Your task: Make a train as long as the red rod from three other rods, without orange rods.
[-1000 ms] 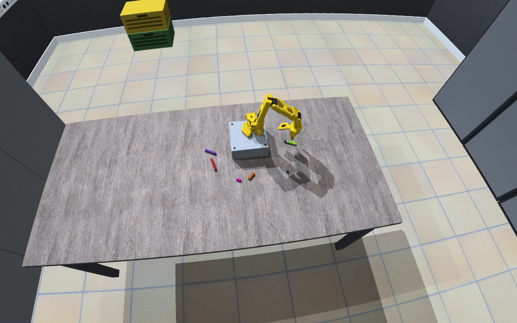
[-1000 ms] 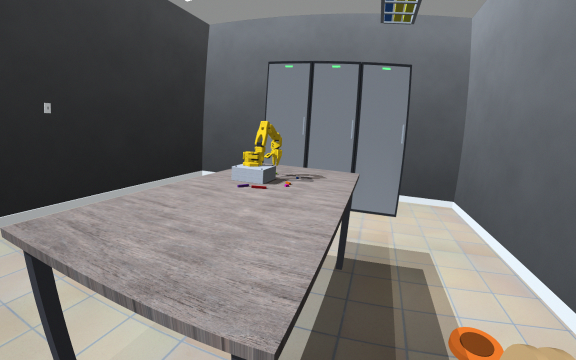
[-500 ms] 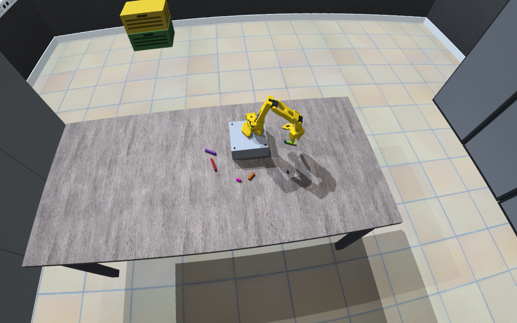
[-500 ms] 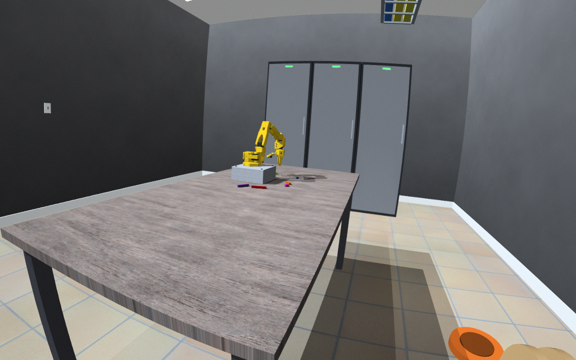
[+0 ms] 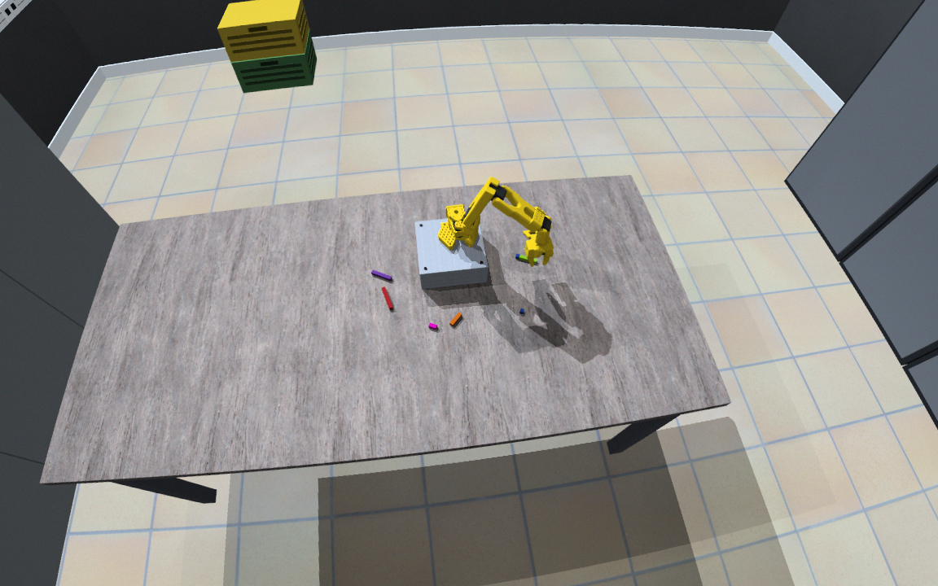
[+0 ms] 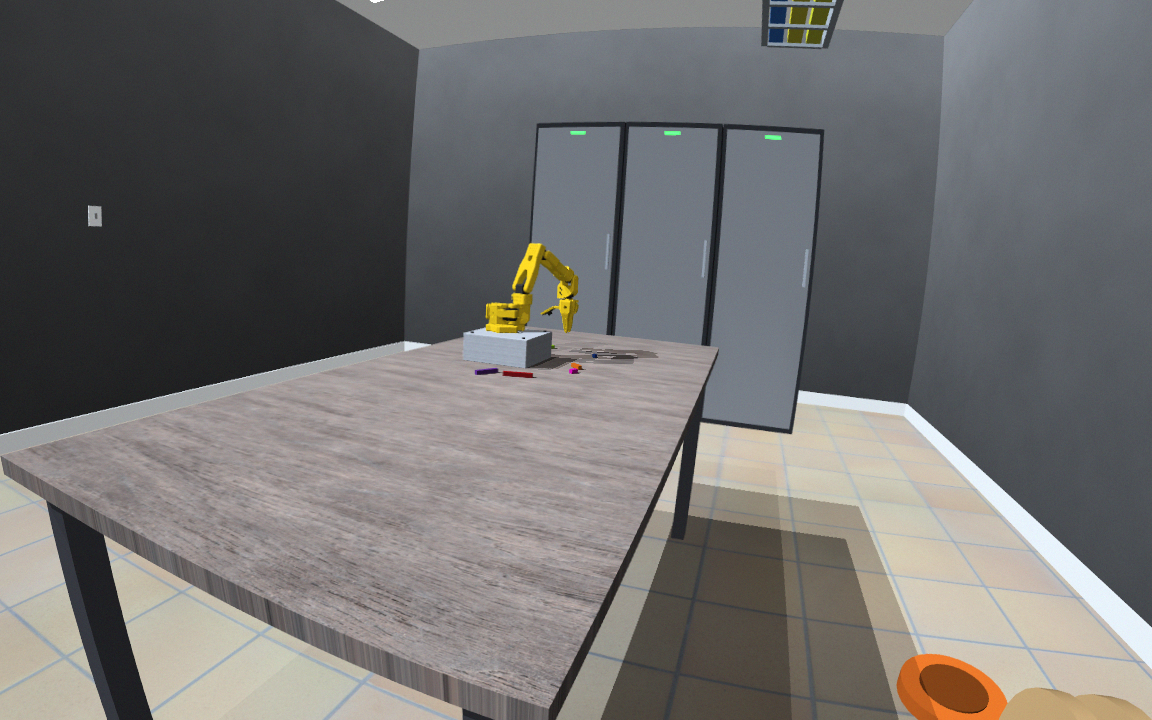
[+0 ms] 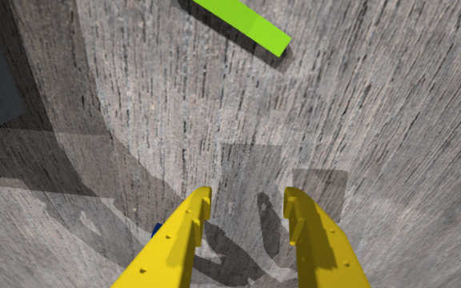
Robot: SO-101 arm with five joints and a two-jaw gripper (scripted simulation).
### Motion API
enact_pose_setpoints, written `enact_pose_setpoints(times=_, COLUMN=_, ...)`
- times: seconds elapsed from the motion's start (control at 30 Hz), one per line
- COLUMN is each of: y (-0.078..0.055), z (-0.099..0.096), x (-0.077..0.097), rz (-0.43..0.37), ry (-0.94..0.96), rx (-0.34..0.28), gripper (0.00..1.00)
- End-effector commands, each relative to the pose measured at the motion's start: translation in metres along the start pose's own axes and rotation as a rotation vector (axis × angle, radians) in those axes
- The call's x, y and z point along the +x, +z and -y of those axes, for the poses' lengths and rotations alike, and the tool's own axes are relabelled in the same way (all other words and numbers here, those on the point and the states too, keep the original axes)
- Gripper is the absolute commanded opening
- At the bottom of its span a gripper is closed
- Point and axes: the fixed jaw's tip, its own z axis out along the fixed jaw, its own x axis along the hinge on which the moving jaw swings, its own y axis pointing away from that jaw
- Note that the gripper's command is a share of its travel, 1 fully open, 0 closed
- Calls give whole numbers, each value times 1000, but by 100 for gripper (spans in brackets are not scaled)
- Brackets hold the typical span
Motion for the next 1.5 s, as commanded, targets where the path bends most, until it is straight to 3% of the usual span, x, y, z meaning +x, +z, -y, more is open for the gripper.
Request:
enact_pose_setpoints(times=0.0, y=1, z=-4, x=7, rz=9, ry=166, rx=-16, gripper=18)
enact_pose_setpoints(times=0.3, y=1, z=-8, x=22, rz=7, ry=491, rx=-16, gripper=18)
enact_pose_setpoints(times=0.4, y=1, z=-8, x=23, rz=7, ry=506, rx=-16, gripper=18)
enact_pose_setpoints(times=0.8, y=2, z=-17, x=45, rz=3, ry=990, rx=-16, gripper=18)
enact_pose_setpoints(times=0.93, y=2, z=-18, x=48, rz=3, ry=1049, rx=-16, gripper=18)
enact_pose_setpoints(times=1.47, y=4, z=-32, x=75, rz=-1, ry=1626, rx=-15, gripper=18)
